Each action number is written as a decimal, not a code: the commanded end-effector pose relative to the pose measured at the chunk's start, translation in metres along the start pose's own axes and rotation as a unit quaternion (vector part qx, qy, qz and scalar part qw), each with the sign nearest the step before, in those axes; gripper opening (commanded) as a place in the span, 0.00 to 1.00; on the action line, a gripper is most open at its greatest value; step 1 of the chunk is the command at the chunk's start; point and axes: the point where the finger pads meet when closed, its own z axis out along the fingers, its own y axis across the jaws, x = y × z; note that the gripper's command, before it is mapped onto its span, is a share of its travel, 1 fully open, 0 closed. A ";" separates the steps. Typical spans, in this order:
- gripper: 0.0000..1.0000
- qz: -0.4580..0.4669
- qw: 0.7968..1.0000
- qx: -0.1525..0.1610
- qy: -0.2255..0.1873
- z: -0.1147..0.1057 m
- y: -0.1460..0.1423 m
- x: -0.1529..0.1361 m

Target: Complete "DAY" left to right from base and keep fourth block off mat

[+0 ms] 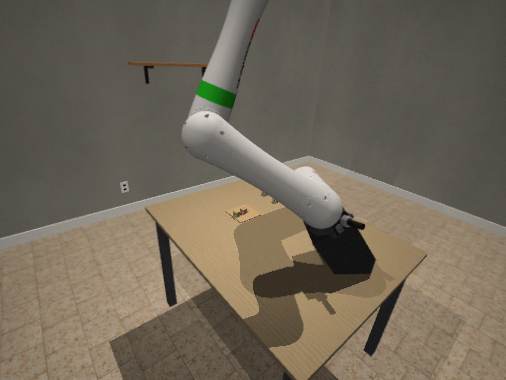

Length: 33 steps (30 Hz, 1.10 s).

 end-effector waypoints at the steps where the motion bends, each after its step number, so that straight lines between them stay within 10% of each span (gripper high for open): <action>1: 1.00 0.000 1.000 0.000 0.000 0.000 0.000 0.000; 33: 1.00 0.132 0.990 0.020 0.036 0.004 -0.025 0.032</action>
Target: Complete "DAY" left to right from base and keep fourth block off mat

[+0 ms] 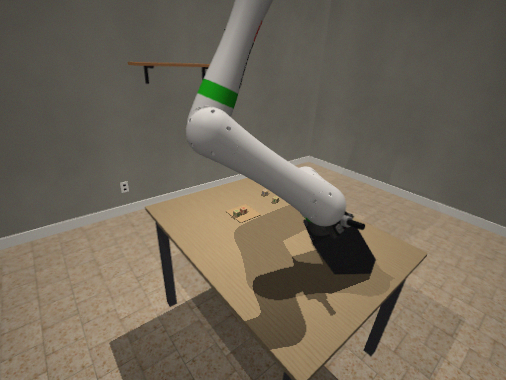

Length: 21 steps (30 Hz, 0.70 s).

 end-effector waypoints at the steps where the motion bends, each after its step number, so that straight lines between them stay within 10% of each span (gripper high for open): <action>1: 1.00 0.041 0.999 0.004 0.011 0.002 -0.010 0.008; 21: 1.00 0.303 0.948 0.083 0.050 0.008 -0.096 0.062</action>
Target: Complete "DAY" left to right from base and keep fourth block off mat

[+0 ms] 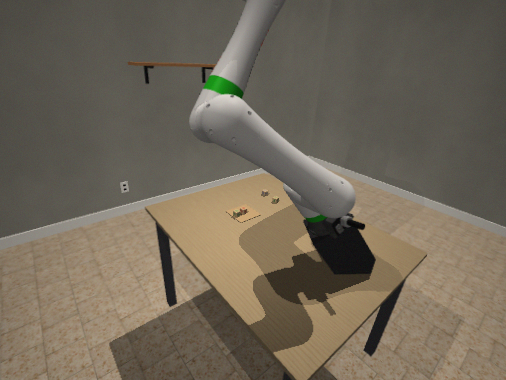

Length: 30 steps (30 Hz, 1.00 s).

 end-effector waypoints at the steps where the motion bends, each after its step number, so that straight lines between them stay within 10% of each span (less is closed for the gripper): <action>1: 1.00 0.058 0.998 0.016 0.005 0.004 -0.024 0.000; 30: 1.00 0.103 0.994 0.033 0.005 0.007 -0.045 0.000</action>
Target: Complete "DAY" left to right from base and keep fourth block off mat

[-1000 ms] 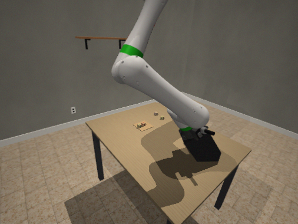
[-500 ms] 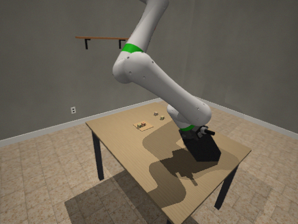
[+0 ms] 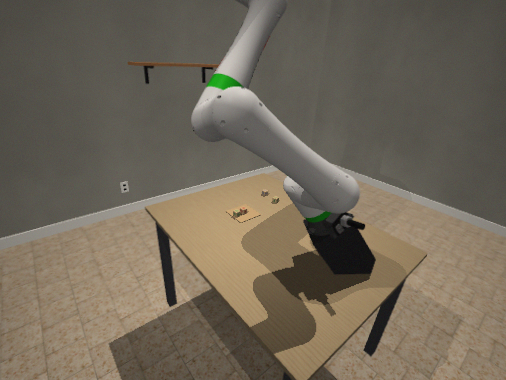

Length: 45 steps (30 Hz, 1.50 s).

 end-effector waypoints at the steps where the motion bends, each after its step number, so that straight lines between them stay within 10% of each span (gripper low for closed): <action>1: 1.00 0.000 1.000 0.000 0.001 0.000 0.000 0.000; 20: 1.00 0.142 0.988 0.059 -0.015 0.007 -0.077 -0.016; 45: 1.00 0.142 0.988 0.059 -0.015 0.007 -0.077 -0.016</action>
